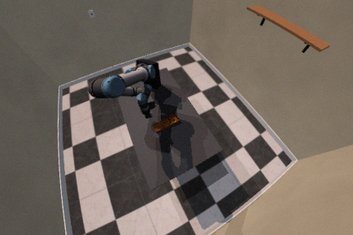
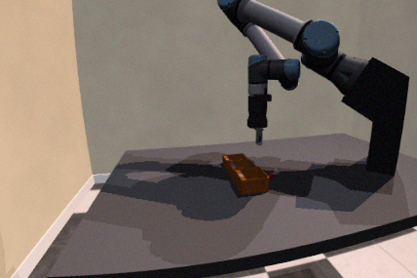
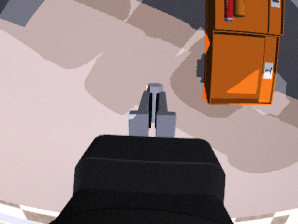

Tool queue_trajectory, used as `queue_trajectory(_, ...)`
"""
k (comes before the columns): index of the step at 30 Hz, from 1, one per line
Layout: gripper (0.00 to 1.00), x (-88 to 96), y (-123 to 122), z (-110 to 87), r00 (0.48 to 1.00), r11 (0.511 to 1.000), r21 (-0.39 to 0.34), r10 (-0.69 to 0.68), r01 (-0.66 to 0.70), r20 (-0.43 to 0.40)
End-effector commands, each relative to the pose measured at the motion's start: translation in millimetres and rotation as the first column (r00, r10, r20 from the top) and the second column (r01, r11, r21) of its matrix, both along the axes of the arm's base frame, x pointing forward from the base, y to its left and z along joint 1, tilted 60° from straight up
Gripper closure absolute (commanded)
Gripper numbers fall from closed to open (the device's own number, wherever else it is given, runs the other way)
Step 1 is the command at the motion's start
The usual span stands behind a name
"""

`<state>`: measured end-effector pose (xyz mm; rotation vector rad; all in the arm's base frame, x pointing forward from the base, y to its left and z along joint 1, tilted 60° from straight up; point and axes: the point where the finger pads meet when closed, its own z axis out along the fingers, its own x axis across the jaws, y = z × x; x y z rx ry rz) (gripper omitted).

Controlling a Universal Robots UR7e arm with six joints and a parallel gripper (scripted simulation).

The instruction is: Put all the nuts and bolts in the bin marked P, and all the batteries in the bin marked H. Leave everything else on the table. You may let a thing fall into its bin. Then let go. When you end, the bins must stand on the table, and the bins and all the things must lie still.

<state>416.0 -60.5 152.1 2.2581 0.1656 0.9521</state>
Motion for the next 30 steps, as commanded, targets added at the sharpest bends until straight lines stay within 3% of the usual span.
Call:
queue_trajectory(1, 1.0, 12.4, 25, -10.0, 1.0, 1.0, -0.002, -0.003, 0.003, 0.0)
queue_trajectory(21, 1.0, 57.9, 116, -46.3, 1.0, 1.0, -0.001, -0.003, 0.003, 0.0)
queue_trajectory(30, 1.0, 68.7, 138, -55.0, 1.0, 0.999, -0.031, 0.02, -0.02, -0.025)
